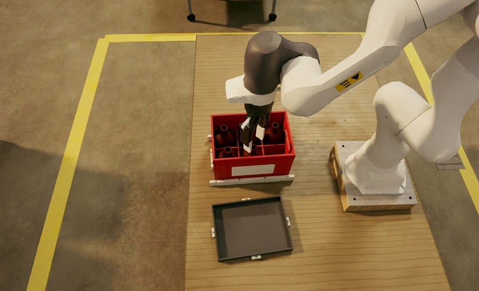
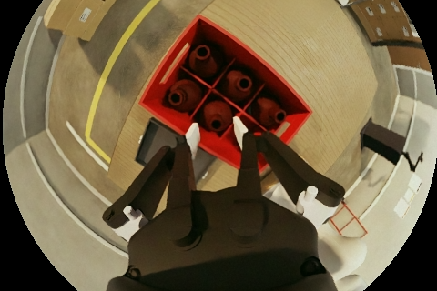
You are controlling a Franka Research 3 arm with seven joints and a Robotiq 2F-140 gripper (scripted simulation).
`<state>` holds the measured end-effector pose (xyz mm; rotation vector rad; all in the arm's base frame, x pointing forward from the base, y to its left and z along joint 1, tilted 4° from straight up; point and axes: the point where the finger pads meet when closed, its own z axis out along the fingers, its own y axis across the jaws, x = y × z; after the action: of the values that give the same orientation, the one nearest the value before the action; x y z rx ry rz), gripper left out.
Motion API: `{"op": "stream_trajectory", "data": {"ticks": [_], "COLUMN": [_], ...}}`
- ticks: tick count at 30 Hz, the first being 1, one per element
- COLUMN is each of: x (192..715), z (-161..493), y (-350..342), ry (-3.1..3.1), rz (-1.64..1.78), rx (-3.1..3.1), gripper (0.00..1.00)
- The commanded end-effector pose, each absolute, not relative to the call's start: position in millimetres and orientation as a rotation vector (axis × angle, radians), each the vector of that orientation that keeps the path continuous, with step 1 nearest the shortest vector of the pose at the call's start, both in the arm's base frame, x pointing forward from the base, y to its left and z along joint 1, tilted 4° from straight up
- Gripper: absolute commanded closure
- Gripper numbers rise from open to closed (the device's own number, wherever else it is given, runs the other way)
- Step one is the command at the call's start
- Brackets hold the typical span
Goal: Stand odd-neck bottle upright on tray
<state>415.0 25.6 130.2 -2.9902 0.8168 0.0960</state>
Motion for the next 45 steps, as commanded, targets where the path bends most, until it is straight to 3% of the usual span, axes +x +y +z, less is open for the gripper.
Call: {"op": "stream_trajectory", "data": {"ticks": [1,45], "x": [415,413], "z": [128,88], "y": [26,28], "ry": [0.814,0.814], "rz": [0.097,0.097], "rx": [-2.991,-2.991], "gripper": [0.56,0.56]}}
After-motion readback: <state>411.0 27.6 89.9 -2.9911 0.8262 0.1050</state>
